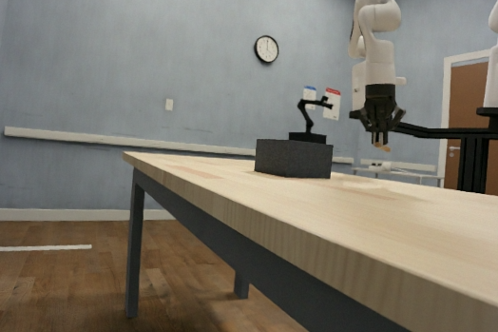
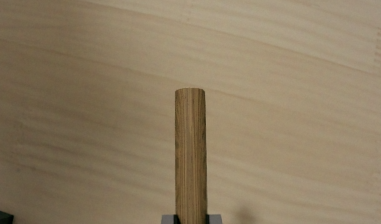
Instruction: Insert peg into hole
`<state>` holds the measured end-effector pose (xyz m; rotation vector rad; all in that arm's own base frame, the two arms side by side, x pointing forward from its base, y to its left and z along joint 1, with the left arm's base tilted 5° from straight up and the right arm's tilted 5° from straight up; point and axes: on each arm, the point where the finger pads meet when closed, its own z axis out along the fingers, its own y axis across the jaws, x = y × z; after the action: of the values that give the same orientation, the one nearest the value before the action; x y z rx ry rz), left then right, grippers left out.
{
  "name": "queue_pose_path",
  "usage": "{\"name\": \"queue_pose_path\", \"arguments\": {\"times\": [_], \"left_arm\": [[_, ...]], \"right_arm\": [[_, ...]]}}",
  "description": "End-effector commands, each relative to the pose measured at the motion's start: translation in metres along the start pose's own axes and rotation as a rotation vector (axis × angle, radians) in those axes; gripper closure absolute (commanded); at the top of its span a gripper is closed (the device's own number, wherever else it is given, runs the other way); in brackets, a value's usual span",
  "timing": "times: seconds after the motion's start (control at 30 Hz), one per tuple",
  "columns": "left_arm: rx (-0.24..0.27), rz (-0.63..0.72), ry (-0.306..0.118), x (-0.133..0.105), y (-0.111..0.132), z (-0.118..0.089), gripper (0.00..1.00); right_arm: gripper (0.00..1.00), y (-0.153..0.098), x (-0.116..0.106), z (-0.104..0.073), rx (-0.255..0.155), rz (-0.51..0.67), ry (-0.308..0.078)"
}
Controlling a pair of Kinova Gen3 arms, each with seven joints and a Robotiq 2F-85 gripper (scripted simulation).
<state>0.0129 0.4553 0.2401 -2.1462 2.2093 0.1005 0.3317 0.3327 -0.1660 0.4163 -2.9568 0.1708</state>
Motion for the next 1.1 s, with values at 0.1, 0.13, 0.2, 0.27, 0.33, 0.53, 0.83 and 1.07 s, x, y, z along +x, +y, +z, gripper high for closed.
{"name": "queue_pose_path", "arguments": {"times": [0.1, 0.13, 0.2, 0.27, 0.33, 0.53, 0.83, 1.07], "left_arm": [[0.000, 0.000, -0.002, -0.0004, 0.0000, -0.0009, 0.002], [0.000, 0.000, -0.002, -0.0004, 0.0000, -0.0009, 0.002], [0.000, 0.000, -0.002, -0.0004, 0.0000, -0.0009, 0.002], [0.000, 0.000, -0.002, -0.0004, 0.0000, -0.0009, 0.002], [0.000, 0.000, -0.002, -0.0004, 0.0000, -0.0009, 0.002], [0.000, 0.000, -0.002, -0.0004, 0.0000, -0.0009, 0.002], [0.000, 0.000, -0.002, -0.0004, 0.0000, -0.0009, 0.002], [0.000, 0.000, -0.002, -0.0004, 0.0000, -0.0009, 0.002]], "right_arm": [[0.903, 0.0006, -0.0006, -0.0007, -0.001, 0.000, -0.028], [0.903, 0.0006, -0.0006, -0.0006, -0.001, 0.000, -0.035], [0.903, 0.0007, -0.0006, -0.0006, -0.001, 0.000, -0.048], [0.903, 0.0006, -0.0006, -0.0006, -0.001, 0.000, -0.061], [0.903, 0.0006, -0.0006, -0.0007, -0.001, 0.000, -0.075], [0.903, 0.0006, -0.0006, -0.0007, -0.001, 0.000, -0.122], [0.903, 0.0006, -0.0006, -0.0006, -0.001, 0.000, -0.181], [0.903, 0.0007, -0.0005, -0.0004, -0.001, 0.001, -0.247]]}}
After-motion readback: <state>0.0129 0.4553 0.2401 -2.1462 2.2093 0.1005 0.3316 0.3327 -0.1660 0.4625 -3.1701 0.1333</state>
